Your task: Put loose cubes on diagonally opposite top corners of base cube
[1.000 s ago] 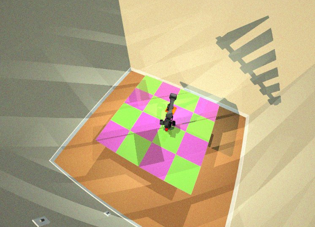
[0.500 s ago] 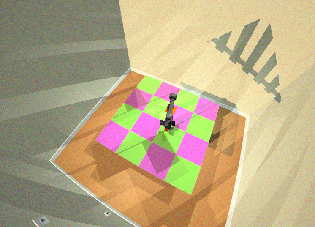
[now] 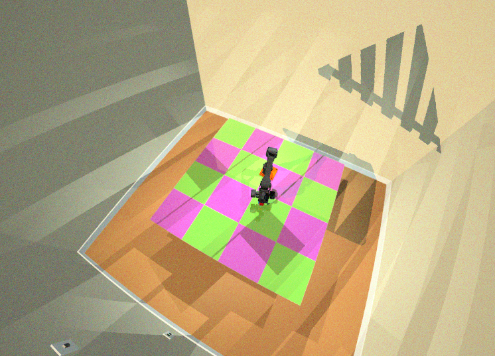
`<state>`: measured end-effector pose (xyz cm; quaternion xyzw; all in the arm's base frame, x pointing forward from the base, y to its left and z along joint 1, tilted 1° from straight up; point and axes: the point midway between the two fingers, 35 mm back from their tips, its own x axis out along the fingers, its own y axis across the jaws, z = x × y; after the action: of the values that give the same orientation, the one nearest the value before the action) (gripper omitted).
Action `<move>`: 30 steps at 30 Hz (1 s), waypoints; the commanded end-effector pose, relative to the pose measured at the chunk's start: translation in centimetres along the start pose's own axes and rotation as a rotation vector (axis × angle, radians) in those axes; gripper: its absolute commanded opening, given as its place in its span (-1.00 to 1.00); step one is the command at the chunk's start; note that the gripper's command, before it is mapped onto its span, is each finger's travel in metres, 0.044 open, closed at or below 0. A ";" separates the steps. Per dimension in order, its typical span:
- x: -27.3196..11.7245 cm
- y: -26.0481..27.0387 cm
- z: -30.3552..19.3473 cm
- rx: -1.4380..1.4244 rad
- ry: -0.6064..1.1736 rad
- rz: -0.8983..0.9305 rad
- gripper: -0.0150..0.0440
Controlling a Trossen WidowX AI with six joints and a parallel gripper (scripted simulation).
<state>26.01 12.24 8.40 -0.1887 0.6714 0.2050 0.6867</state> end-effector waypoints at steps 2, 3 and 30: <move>0.2 0.1 -0.1 0.006 0.004 0.003 -0.14; 0.2 0.1 -0.1 0.006 0.004 0.003 -0.14; 0.4 0.1 -0.1 0.006 0.005 0.003 0.20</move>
<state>25.91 12.20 8.11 -0.1888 0.6728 0.2049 0.6854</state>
